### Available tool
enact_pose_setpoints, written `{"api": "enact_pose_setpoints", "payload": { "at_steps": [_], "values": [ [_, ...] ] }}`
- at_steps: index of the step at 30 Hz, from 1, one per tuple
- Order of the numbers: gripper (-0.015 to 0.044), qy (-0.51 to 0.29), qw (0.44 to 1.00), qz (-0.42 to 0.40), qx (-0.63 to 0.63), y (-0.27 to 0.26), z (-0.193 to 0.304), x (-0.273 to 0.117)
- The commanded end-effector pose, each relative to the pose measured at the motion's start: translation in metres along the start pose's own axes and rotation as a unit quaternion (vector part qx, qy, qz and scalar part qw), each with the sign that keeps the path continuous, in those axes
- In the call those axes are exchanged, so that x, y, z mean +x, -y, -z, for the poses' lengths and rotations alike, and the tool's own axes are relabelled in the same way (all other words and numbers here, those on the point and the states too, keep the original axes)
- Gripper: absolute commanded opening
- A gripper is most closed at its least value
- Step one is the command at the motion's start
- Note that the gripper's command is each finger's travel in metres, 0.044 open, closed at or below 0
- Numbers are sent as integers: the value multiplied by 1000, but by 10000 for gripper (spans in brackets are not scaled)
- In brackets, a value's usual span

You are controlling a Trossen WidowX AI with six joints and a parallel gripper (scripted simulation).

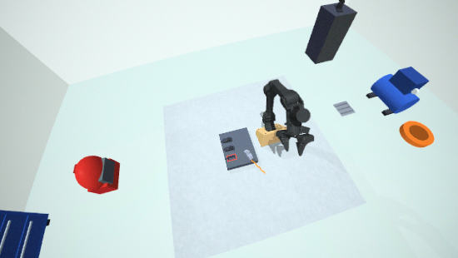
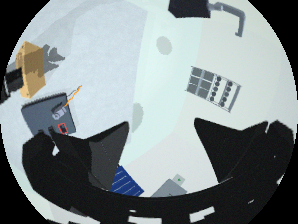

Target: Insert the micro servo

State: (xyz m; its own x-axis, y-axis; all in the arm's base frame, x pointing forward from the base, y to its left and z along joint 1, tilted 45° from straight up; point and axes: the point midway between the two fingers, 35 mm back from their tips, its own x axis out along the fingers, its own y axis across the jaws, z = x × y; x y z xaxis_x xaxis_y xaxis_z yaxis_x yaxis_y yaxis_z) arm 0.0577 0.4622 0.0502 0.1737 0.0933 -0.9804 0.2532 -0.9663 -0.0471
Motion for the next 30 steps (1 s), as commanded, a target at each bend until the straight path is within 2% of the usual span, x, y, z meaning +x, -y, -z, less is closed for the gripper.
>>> {"api": "enact_pose_setpoints", "payload": {
  "at_steps": [1, 2, 15, 30],
  "values": [
    [426, 0, 1000, -1, 2, -1, 1, 1],
    [440, -1, 1000, -4, 7, -3, 2, 2],
    [440, -24, 977, -107, 181, -85, 51, 52],
    [440, -63, 896, -229, 376, -204, 78, 95]
  ]
}}
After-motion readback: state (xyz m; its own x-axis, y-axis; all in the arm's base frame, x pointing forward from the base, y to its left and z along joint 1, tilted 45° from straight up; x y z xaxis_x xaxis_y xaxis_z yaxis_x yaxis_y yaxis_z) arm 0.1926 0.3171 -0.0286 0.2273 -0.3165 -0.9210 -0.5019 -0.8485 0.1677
